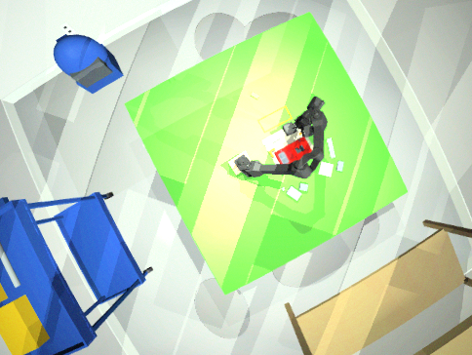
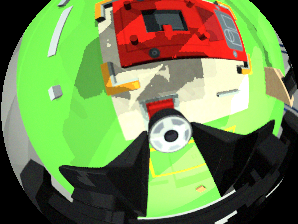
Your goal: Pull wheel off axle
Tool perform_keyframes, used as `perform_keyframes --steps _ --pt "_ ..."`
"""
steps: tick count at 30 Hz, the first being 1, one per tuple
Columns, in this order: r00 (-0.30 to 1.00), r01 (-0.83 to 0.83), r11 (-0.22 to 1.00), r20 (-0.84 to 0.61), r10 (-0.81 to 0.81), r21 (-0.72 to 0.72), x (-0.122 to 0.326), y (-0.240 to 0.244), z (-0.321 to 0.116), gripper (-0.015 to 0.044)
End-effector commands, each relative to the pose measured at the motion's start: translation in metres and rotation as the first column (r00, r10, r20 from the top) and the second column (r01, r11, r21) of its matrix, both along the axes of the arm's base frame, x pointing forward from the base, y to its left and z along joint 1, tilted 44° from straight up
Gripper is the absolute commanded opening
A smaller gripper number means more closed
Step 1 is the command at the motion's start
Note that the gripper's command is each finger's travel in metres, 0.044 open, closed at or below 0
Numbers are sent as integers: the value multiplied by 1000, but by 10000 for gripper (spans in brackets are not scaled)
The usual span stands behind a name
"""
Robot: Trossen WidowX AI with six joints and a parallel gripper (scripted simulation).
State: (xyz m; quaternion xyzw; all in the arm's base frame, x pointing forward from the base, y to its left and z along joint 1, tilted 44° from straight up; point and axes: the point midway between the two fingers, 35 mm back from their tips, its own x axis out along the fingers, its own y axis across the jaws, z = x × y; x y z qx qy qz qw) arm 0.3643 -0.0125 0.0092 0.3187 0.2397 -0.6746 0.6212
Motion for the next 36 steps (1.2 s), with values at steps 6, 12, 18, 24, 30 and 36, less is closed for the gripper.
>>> perform_keyframes --steps 6,12,18,24,30,36 --pt "1000 -6 1000 6 6 2 1 6 4 0" --pt "1000 -7 1000 6 7 2 1 7 5 0" --pt "1000 -8 1000 7 8 2 1 8 7 0" --pt "1000 -8 1000 7 8 2 1 10 8 0" --pt "1000 -9 1000 7 9 2 1 11 10 0" --pt "1000 -9 1000 7 9 2 1 13 11 0"
